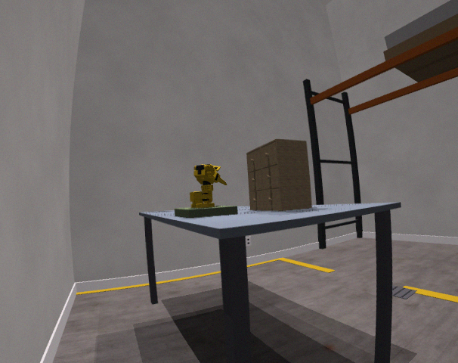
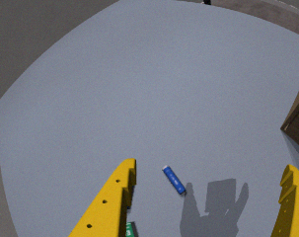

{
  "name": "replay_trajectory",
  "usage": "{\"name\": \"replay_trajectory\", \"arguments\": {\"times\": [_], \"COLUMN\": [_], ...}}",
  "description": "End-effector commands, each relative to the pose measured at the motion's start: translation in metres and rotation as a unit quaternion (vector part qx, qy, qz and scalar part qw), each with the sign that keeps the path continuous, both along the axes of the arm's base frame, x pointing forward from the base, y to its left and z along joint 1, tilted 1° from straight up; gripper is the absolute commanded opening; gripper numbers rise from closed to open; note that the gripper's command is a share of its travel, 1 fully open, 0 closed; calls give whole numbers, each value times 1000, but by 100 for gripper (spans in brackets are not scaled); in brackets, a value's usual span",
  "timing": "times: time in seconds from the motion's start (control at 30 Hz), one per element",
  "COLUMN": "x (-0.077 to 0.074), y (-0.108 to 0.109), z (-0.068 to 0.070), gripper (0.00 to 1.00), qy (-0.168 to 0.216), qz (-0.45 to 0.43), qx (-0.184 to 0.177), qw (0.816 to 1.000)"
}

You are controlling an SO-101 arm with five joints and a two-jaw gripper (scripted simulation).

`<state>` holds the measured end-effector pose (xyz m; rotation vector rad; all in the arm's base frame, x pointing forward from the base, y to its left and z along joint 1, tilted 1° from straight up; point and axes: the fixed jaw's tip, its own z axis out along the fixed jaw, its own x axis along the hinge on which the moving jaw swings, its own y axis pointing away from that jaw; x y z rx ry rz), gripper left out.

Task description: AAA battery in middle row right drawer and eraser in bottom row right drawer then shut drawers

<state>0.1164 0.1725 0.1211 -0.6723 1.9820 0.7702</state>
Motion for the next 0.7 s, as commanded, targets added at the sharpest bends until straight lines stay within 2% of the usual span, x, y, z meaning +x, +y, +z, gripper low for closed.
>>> {"name": "replay_trajectory", "arguments": {"times": [0.0,0.13,0.2,0.3,0.67], "x": [16,29,29,37,54], "y": [-16,-33,-33,-47,-100], "z": [-2,-6,-6,-9,-17], "gripper": [50,50,50,50,50], "qy": [5,15,15,26,78], "qz": [-46,-91,-91,-124,-238], "qx": [-32,-61,-61,-81,-147], "qw": [998,994,994,989,957]}}
